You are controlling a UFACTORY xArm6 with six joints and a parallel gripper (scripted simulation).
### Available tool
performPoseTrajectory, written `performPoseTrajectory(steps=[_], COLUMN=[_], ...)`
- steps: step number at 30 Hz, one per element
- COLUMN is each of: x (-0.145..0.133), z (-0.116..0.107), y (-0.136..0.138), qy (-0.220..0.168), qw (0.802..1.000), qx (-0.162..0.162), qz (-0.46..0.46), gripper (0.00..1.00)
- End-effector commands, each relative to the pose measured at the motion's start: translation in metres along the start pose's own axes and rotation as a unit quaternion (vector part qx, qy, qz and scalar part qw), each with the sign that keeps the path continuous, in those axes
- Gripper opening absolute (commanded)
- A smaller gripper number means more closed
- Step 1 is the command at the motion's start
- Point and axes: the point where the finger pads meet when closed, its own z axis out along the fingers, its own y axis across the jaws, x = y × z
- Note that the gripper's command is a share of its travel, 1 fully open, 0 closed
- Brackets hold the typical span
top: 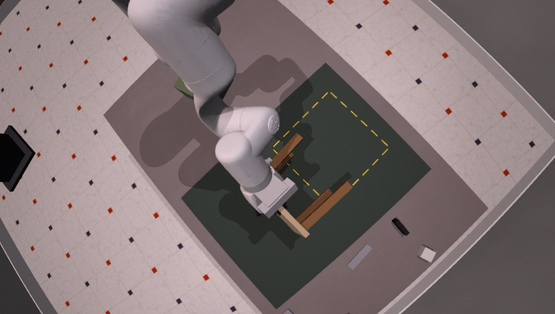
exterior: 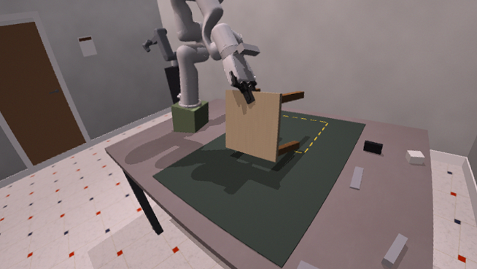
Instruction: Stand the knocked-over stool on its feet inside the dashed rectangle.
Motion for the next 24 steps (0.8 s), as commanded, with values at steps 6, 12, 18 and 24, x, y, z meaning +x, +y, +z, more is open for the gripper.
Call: performPoseTrajectory(steps=[6, 12, 18, 24], x=[0.004, 0.004, 0.006, 0.009], z=[-0.004, -0.005, -0.008, -0.013], y=[-0.004, -0.006, -0.01, -0.018], qy=[-0.015, -0.015, -0.015, -0.015], qw=[1.0, 1.0, 0.999, 0.999], qx=[-0.013, -0.017, -0.027, -0.041], qz=[-0.004, -0.007, -0.012, -0.021], gripper=[0.21, 0.21, 0.21, 0.21])
